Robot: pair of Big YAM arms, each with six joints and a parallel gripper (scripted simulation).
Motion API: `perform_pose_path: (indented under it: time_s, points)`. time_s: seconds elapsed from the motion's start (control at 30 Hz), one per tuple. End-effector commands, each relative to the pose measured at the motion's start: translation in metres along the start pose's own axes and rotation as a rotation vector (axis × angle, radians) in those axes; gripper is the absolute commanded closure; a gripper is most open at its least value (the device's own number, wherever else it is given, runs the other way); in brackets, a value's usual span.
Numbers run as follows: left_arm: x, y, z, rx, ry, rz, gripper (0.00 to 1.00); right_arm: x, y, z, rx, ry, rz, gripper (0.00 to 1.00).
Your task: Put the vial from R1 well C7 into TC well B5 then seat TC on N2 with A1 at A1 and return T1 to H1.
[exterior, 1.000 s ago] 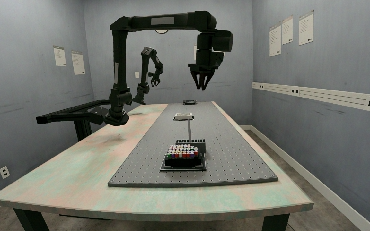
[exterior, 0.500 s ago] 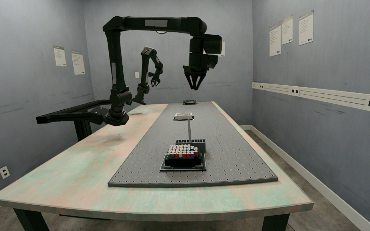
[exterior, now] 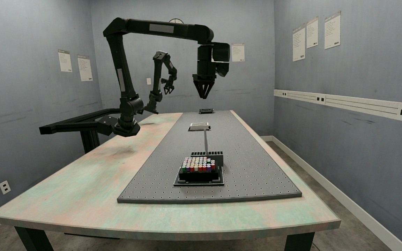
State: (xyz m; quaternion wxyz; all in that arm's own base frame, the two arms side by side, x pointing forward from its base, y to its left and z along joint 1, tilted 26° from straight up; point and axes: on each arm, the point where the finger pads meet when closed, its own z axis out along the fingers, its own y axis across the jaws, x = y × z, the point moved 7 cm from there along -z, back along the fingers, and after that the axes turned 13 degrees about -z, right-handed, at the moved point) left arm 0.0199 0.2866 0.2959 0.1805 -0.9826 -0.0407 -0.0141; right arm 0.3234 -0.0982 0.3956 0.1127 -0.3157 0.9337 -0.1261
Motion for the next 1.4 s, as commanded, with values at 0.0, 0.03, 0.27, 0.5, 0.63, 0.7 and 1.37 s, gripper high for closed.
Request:
perform_pose_path:
  time_s: [0.0,0.03,0.27,0.5,0.63,0.7,1.37]
  points:
    - [0.001,-0.009,-0.011,0.032,0.004,-0.001,0.00,-0.002,0.013,-0.014,0.060,-0.033,0.114,0.76]
    - [0.001,-0.009,-0.011,0.032,0.004,-0.001,0.00,-0.001,0.017,-0.013,0.061,-0.033,0.118,0.76]
    - [0.001,-0.009,-0.011,0.032,0.004,-0.001,0.00,0.001,0.036,-0.006,0.072,-0.036,0.175,0.76]
    - [0.001,-0.009,-0.011,0.032,0.004,-0.001,0.00,0.005,0.063,0.006,0.094,-0.045,0.288,0.76]
    - [0.001,-0.009,-0.011,0.032,0.004,-0.001,0.00,0.008,0.075,0.011,0.105,-0.052,0.340,0.76]
    - [0.001,-0.009,-0.011,0.032,0.004,-0.001,0.00,0.009,0.079,0.013,0.110,-0.056,0.366,0.76]
    - [0.001,-0.009,-0.011,0.032,0.004,-0.001,0.00,0.019,0.115,0.029,0.127,-0.070,0.460,0.76]
